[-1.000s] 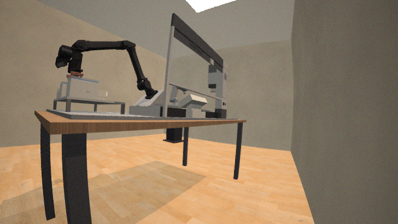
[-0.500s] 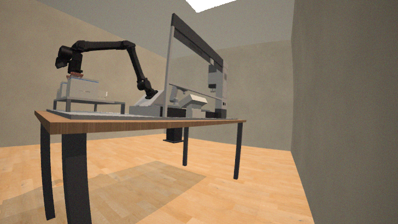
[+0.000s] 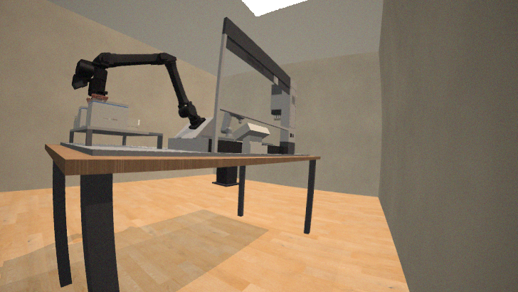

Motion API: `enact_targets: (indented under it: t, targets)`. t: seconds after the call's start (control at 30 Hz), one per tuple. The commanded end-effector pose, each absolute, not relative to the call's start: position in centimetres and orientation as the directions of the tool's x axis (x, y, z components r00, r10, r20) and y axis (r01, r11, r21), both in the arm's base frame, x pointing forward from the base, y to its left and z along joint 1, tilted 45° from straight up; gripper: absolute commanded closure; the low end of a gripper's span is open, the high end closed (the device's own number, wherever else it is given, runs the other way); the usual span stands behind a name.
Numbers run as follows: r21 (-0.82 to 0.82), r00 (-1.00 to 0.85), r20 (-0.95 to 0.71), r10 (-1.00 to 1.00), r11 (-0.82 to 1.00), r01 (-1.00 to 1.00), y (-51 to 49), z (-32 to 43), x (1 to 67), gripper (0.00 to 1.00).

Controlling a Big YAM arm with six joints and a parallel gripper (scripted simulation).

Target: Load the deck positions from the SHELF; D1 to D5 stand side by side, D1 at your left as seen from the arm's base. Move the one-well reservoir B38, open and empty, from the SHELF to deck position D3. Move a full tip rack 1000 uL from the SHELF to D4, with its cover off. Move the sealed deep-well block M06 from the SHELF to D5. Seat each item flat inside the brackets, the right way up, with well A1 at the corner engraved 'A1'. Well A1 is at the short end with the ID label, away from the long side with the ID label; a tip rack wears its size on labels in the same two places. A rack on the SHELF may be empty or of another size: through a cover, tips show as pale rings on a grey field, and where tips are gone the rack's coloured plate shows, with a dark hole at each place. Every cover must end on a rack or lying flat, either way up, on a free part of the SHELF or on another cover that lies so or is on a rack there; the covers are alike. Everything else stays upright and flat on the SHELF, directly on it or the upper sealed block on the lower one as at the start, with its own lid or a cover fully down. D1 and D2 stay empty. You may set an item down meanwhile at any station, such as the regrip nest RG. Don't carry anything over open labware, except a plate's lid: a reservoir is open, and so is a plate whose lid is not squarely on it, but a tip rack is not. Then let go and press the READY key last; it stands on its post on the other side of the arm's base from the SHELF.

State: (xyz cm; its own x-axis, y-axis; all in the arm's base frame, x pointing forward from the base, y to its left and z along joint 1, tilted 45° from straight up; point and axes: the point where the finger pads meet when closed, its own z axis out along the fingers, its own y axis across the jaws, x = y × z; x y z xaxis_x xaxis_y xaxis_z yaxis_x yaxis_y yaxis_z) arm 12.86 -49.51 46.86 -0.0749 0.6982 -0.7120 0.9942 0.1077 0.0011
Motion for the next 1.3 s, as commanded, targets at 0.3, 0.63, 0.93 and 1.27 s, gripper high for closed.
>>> enact_targets:
  t: [0.3, 0.63, 0.93, 1.27]
  targets:
    - [0.010, -0.066, -0.749, 0.659, 0.111, 0.994, -49.1, 49.5, 12.8, 1.00]
    - [0.010, -0.066, -0.749, 0.659, 0.111, 0.994, -49.1, 49.5, 12.8, 1.00]
    - [0.020, -0.060, -0.775, 0.629, 0.119, 0.993, -46.8, 52.9, 12.8, 1.00]
    - [0.026, -0.052, -0.775, 0.630, 0.115, 0.993, -45.8, 53.8, 12.7, 1.00]
